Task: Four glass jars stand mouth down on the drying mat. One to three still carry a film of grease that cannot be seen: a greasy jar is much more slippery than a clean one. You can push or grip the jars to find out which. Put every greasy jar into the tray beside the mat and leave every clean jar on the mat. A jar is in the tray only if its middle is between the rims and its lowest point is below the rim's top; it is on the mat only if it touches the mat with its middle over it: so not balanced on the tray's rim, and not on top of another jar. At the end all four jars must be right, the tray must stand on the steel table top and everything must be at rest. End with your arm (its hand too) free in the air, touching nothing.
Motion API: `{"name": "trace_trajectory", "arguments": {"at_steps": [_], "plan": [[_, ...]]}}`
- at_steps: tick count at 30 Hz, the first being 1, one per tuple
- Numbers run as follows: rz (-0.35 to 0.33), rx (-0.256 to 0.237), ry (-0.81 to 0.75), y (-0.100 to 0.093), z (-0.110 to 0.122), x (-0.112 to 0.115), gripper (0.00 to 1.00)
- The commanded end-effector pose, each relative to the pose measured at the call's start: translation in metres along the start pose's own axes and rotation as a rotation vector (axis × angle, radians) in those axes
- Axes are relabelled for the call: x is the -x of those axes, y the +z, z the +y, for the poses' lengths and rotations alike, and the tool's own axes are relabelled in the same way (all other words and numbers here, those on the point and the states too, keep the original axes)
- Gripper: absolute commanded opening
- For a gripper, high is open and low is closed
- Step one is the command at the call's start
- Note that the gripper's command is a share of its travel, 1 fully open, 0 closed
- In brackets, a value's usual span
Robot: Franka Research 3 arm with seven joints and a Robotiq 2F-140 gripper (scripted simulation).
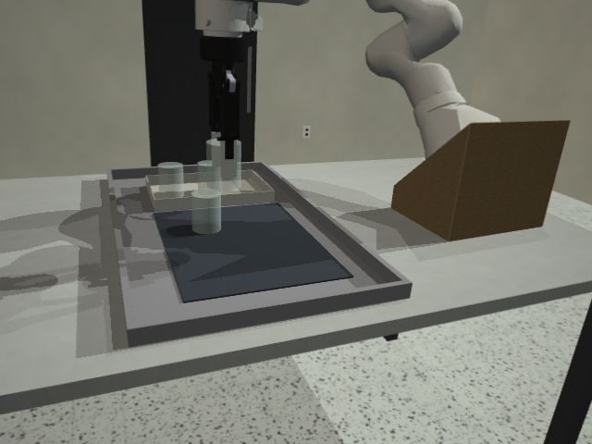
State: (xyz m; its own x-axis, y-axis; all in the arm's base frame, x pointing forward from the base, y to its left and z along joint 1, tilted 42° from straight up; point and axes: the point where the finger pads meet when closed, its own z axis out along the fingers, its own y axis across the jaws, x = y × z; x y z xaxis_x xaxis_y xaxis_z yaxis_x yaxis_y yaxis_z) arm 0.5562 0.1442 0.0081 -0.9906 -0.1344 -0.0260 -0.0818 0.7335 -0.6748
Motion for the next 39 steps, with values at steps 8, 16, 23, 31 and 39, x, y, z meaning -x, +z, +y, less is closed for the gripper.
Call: {"name": "trace_trajectory", "arguments": {"at_steps": [8,16,23,31,39], "plan": [[-0.01,0.004,-0.007,-0.001,-0.026,-0.007,0.0],[-0.01,0.004,-0.007,-0.001,-0.051,-0.017,0.0],[-0.01,0.004,-0.007,0.0,-0.066,-0.023,0.0],[-0.01,0.004,-0.007,0.0,-0.091,-0.032,0.0],[-0.01,0.004,-0.007,0.0,-0.11,-0.04,0.0]]}}
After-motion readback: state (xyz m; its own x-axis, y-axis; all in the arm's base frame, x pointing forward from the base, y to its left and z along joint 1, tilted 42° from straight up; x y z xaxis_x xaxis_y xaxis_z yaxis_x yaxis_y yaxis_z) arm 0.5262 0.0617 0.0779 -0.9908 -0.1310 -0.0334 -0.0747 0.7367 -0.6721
